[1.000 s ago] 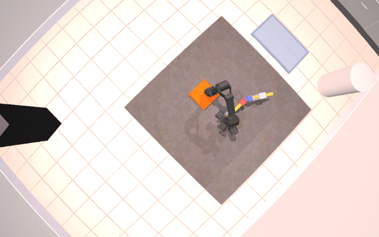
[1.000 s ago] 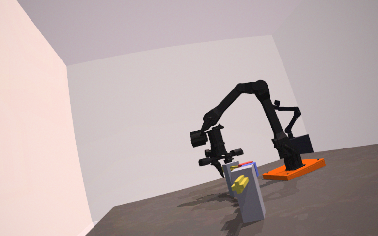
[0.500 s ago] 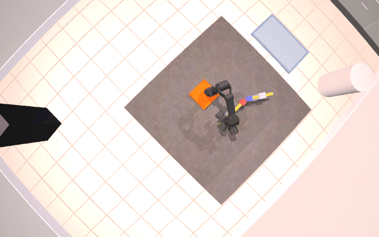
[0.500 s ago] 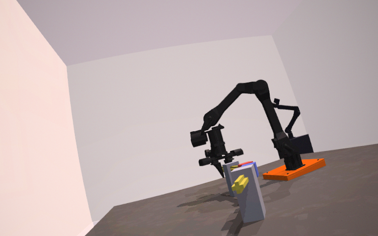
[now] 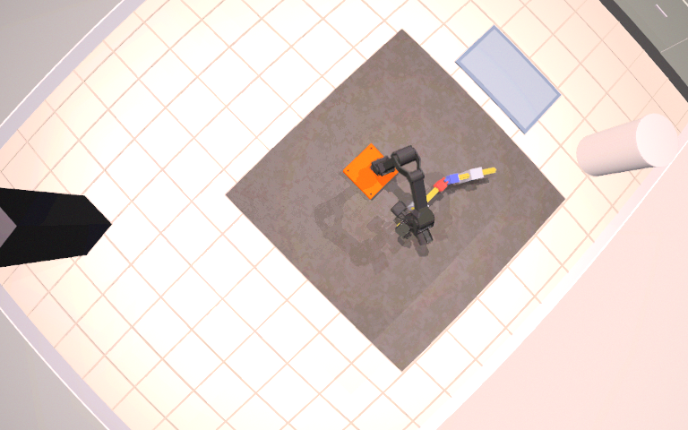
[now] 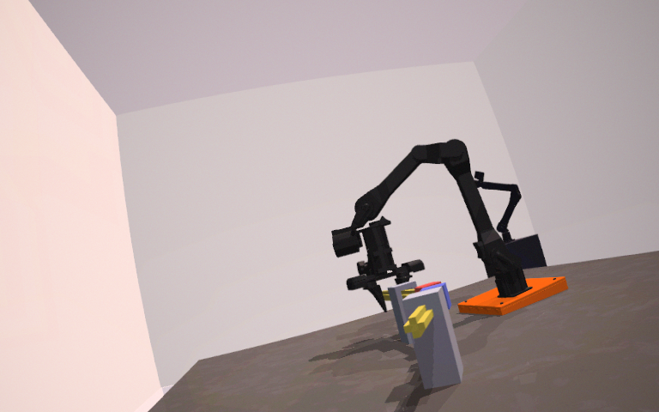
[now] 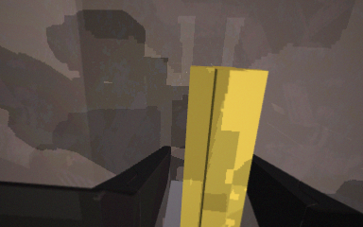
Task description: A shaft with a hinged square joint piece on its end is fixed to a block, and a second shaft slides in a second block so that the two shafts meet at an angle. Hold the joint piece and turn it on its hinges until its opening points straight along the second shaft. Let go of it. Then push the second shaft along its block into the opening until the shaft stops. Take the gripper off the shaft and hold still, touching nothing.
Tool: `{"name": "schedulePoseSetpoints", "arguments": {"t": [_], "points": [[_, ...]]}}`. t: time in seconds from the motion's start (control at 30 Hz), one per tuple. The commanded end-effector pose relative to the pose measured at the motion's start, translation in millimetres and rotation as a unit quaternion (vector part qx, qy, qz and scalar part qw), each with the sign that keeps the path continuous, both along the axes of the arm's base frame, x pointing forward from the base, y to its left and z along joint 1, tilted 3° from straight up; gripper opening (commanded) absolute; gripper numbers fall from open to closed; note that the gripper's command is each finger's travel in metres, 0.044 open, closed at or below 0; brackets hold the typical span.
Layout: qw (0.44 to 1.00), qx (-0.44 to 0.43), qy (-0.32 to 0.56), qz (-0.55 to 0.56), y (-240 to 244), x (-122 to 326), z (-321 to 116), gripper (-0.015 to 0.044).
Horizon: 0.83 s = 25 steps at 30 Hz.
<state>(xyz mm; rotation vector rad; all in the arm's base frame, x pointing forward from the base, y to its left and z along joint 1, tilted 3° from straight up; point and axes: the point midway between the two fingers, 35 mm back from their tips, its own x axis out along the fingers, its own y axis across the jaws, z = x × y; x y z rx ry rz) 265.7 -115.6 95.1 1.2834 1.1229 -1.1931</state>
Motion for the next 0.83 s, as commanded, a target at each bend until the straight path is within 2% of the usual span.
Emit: {"name": "schedulePoseSetpoints", "arguments": {"t": [0.0, 0.17, 0.53, 0.67, 0.8], "points": [[1.0, 0.0, 0.001, 0.0, 0.1, -0.1, -0.2, 0.0303], [1.0, 0.0, 0.001, 0.0, 0.1, -0.1, -0.2, 0.0434], [1.0, 0.0, 0.001, 0.0, 0.1, -0.1, -0.2, 0.044], [1.0, 0.005, -0.003, 0.001, -1.1, -2.1, 27.6, 0.044], [1.0, 0.005, -0.003, 0.001, -1.1, -2.4, 30.0, 0.044]]}}
